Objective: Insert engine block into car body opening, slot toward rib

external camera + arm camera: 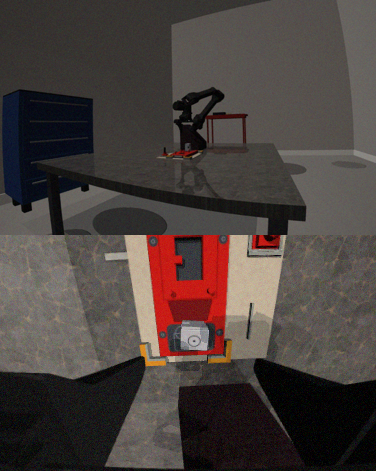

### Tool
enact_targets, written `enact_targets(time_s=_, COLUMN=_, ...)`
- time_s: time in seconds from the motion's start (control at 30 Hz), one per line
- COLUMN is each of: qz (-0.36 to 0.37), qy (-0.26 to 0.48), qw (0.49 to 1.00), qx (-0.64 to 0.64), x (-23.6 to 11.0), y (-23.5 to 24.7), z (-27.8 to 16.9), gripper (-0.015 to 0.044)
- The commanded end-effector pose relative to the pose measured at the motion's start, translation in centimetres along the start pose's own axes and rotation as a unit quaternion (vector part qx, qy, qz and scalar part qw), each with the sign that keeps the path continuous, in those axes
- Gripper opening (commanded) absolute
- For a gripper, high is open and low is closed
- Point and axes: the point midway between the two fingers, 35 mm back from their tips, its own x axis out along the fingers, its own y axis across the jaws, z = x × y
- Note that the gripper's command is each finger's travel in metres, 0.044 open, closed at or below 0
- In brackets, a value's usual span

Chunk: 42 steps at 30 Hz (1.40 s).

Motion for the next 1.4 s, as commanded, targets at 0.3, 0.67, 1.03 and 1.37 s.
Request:
enact_targets(time_s=0.3, qz=0.009, qy=0.003, qw=1.0, qx=0.016, x=3.6, y=0.1, z=-0.3, gripper=0.044)
enact_targets(time_s=0.67, qz=0.009, qy=0.003, qw=1.0, qx=0.016, x=5.7, y=0.1, z=-0.1, gripper=0.044)
enact_targets(time_s=1.03, qz=0.008, qy=0.002, qw=1.0, qx=0.016, x=7.5, y=0.1, z=0.0, gripper=0.044)
enact_targets(time_s=1.37, qz=0.009, qy=0.003, qw=1.0, qx=0.016, x=9.1, y=0.2, z=0.0, gripper=0.044)
